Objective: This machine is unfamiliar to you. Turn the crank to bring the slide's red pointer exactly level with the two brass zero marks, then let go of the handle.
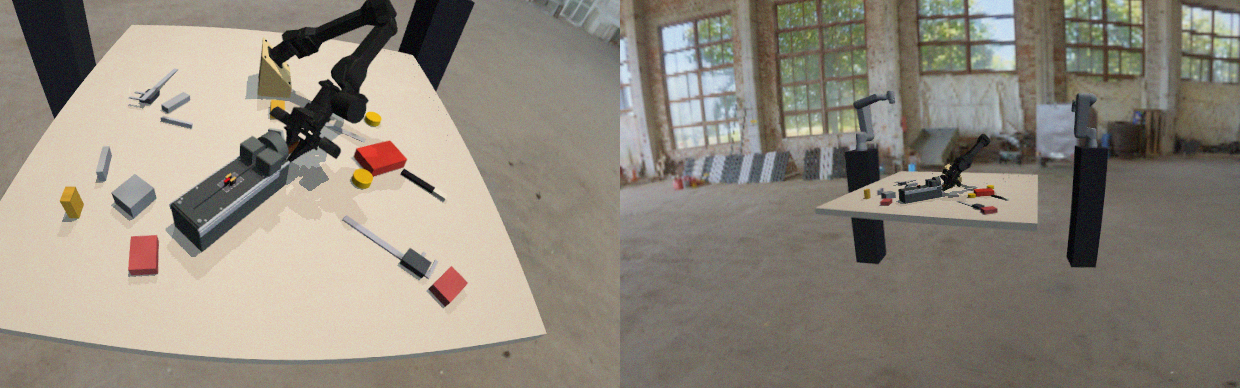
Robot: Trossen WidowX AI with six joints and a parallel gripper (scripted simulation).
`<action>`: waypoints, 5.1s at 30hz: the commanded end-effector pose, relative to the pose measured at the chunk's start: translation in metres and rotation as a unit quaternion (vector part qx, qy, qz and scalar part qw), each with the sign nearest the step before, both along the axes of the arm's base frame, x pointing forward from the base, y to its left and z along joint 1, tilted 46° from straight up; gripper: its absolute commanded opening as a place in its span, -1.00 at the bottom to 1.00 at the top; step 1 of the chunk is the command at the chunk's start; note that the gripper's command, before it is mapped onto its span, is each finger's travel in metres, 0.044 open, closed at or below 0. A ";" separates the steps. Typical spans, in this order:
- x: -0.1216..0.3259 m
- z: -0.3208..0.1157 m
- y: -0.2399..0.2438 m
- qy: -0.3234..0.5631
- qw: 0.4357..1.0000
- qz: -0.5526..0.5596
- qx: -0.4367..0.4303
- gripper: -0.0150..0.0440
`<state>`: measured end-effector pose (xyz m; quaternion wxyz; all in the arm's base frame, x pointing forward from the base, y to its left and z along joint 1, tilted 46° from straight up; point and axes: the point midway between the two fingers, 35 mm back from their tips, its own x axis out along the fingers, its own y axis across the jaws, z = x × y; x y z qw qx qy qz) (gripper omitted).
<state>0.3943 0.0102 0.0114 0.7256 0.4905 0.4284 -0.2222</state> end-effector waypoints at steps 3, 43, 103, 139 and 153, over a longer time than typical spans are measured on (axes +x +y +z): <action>0.006 0.007 0.001 -0.012 1.000 -0.001 0.002 -0.49; -0.004 0.032 -0.033 0.000 1.000 0.000 -0.001 1.00; 0.032 -0.019 -0.189 -0.150 0.963 0.226 -0.013 1.00; 0.020 0.057 -0.182 -0.083 0.984 0.156 -0.001 1.00; -0.012 0.106 -0.126 -0.016 1.000 0.025 -0.001 1.00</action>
